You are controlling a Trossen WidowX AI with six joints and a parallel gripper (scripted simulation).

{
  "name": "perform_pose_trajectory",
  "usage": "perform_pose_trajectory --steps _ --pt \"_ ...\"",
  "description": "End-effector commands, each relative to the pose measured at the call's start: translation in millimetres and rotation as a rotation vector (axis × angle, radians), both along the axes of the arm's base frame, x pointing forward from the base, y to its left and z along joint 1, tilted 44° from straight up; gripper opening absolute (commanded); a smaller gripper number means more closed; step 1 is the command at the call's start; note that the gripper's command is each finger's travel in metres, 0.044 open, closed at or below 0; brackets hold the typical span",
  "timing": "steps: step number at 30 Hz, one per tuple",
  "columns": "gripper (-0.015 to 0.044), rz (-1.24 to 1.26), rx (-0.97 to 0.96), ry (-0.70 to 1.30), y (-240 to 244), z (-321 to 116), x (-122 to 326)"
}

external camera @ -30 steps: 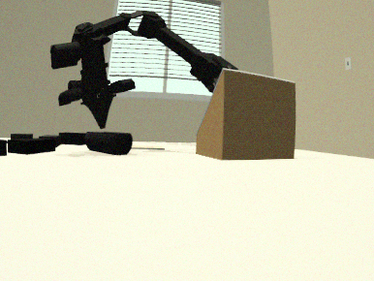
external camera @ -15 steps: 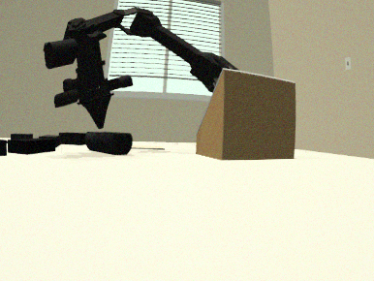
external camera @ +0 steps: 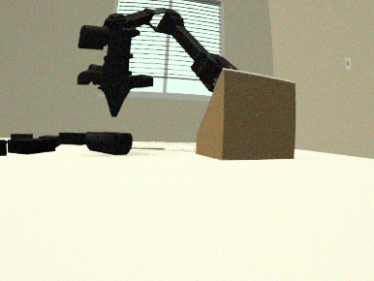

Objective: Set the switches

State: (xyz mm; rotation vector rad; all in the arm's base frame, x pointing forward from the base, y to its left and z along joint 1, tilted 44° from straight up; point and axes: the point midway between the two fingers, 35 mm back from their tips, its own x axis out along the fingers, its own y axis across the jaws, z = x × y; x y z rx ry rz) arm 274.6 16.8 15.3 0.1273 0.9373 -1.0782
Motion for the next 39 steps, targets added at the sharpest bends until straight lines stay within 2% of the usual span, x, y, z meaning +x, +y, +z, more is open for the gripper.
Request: perform_pose_trajectory --steps 1,39 --pt "0.0 0.018 0.013 -0.008 0.3 -0.5 -2.9" --pt "0.0 0.018 0.024 -0.008 -30.8 -33.2 3.7"
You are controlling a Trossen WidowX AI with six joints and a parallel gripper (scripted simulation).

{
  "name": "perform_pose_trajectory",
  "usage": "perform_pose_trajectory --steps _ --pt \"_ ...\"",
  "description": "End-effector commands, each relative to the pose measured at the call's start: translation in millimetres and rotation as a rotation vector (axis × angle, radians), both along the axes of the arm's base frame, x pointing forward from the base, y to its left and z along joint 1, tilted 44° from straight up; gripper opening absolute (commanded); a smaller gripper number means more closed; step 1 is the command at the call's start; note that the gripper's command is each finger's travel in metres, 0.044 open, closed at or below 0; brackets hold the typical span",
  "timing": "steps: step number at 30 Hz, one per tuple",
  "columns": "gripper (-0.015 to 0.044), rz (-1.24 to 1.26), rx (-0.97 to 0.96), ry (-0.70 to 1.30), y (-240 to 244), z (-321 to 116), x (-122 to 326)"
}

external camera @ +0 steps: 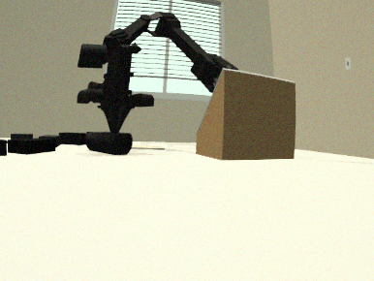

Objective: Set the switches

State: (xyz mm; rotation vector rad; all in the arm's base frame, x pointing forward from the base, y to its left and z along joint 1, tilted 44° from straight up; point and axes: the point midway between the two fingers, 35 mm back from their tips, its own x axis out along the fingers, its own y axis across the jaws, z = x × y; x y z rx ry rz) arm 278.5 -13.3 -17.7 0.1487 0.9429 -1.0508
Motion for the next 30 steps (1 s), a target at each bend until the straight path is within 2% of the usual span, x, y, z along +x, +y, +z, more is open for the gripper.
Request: perform_pose_trajectory --steps 1,7,11,15,30 --pt "0.0 0.004 -0.004 0.003 -0.7 -0.2 -0.3" --pt "0.0 0.004 -0.003 0.003 29.9 31.9 -7.3" --pt "0.0 0.004 -0.002 0.003 28.9 33.2 -5.9" --pt "0.0 0.004 -0.003 0.002 10.3 55.4 15.4" --pt "0.0 0.004 -0.003 0.002 -2.1 44.6 19.9"
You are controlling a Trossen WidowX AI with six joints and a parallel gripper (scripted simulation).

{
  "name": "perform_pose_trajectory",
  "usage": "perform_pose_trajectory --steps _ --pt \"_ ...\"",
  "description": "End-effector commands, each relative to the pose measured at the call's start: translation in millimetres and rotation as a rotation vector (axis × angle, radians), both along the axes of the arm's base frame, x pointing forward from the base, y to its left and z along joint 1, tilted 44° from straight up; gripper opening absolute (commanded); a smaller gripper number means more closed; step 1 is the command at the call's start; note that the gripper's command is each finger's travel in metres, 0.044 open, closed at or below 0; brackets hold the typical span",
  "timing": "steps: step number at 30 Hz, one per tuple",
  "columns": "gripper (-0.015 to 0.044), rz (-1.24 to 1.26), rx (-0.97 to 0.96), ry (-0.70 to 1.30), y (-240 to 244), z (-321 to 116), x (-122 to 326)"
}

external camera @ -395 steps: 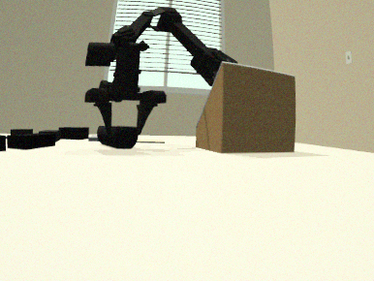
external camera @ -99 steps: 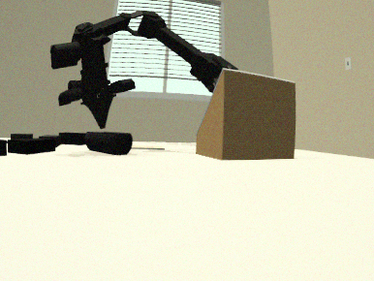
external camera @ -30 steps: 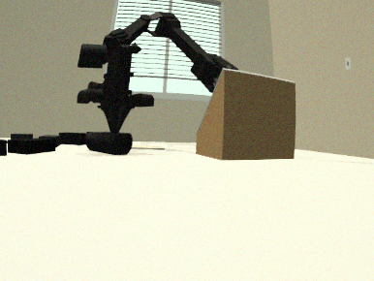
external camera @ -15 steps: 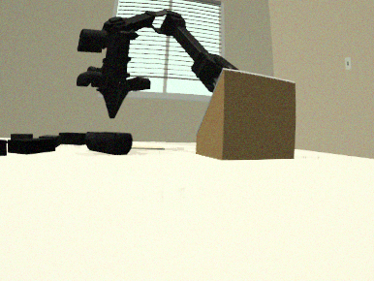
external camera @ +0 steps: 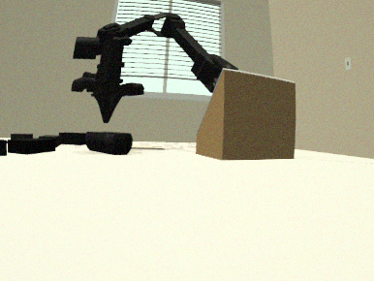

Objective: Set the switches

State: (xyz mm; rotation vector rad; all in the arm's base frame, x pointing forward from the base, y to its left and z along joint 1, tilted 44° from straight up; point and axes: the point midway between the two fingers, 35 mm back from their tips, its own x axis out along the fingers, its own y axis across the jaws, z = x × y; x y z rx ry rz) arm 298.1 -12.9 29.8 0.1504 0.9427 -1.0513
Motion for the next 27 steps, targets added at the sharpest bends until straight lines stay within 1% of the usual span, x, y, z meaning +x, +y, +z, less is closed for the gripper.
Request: perform_pose_trajectory --steps 1,19,27 --pt "0.0 0.005 -0.004 0.003 -3.6 -4.0 0.5" --pt "0.0 0.005 -0.006 0.002 -21.6 -22.2 4.0" --pt "0.0 0.005 -0.006 0.002 -22.0 -22.6 4.1"
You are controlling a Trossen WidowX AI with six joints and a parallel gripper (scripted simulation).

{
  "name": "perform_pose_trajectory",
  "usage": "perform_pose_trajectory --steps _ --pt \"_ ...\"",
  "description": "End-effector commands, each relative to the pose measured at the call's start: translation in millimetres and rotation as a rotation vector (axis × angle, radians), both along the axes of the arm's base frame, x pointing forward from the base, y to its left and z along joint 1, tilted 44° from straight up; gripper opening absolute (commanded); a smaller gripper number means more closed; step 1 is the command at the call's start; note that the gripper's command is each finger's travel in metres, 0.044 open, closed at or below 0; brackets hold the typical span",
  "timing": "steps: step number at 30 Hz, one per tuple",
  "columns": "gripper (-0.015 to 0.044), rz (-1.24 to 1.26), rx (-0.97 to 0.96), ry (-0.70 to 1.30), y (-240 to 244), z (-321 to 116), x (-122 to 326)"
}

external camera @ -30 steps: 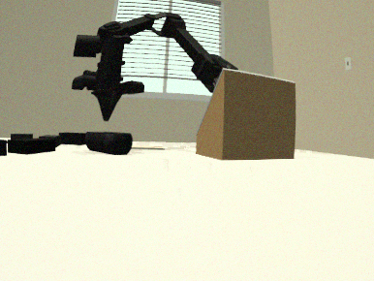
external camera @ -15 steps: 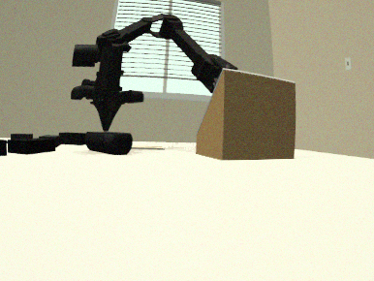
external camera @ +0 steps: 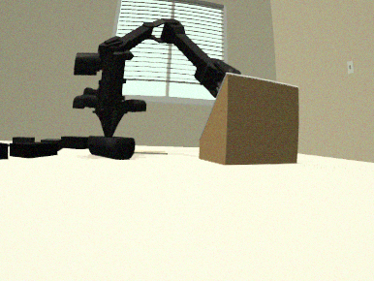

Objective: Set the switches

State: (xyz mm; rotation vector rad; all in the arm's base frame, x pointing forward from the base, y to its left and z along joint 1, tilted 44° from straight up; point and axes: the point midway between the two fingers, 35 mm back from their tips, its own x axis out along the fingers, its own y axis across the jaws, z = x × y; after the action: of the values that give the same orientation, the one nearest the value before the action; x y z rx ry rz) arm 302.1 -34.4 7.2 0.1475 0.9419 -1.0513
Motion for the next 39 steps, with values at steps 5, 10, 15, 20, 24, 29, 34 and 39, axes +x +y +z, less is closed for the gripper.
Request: perform_pose_trajectory --steps 5,10,15,20,24,29,34,39 --pt "0.0 0.003 -0.002 0.002 28.5 30.1 -6.4" --pt "0.0 0.004 -0.002 0.002 29.1 33.3 -5.6" --pt "0.0 0.004 -0.003 0.001 9.3 57.2 16.8" --pt "0.0 0.004 -0.003 0.001 7.8 55.5 17.3" --pt "0.0 0.004 -0.003 0.001 3.6 50.8 18.7" --pt "0.0 0.004 -0.003 0.001 -1.8 45.0 20.1" --pt "0.0 0.004 -0.004 0.0 -7.3 39.3 21.3" --pt "0.0 0.004 -0.004 0.0 -12.8 33.8 22.3"
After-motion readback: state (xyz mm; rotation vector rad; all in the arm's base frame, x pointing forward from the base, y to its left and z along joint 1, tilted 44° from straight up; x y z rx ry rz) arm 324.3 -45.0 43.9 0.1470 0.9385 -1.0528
